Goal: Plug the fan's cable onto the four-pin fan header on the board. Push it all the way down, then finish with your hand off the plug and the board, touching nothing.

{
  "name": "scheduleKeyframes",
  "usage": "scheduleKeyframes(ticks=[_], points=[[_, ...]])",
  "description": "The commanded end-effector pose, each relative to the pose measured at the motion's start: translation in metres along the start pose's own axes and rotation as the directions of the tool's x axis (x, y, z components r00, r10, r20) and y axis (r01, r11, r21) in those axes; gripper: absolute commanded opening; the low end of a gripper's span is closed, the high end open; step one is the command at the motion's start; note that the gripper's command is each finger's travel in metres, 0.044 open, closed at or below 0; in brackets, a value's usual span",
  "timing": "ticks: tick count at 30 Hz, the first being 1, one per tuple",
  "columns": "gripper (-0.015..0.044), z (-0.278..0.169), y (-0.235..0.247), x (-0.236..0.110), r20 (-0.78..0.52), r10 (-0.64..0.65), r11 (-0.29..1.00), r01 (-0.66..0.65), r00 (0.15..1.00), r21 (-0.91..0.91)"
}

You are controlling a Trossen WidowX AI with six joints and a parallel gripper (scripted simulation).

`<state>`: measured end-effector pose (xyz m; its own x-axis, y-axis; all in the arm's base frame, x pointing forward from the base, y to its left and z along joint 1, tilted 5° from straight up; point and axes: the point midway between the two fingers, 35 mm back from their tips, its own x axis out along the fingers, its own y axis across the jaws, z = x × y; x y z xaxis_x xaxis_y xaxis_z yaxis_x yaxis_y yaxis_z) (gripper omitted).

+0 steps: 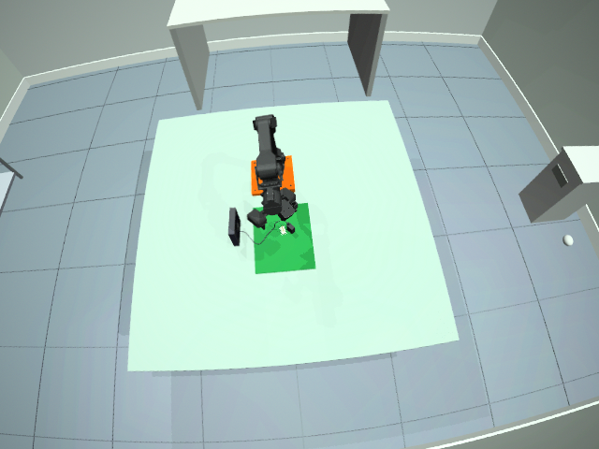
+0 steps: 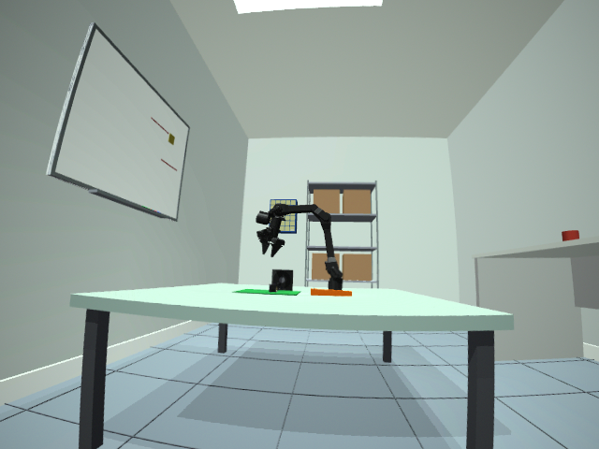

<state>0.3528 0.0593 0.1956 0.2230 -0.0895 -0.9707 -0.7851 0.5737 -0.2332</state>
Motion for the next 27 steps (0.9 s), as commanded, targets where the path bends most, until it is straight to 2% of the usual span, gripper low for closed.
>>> scheduleKeyframes(ticks=[1, 3, 10, 14, 20, 27], points=[[0.044, 0.015, 0.055, 0.008, -0.07, 0.145, 0.989, -0.144, 0.987, 0.029], [0.044, 0.018, 0.074, 0.01, -0.103, 0.19, 0.982, -0.186, 0.976, 0.041], [0.044, 0.018, 0.077, 0.012, -0.108, 0.195, 0.981, -0.191, 0.975, 0.043], [0.044, 0.018, 0.08, 0.038, -0.107, 0.195, 0.981, -0.191, 0.975, 0.043], [0.044, 0.008, 0.095, 0.105, -0.108, 0.194, 0.981, -0.191, 0.975, 0.043], [0.044, 0.007, 0.096, 0.11, -0.108, 0.194, 0.981, -0.191, 0.975, 0.043]])
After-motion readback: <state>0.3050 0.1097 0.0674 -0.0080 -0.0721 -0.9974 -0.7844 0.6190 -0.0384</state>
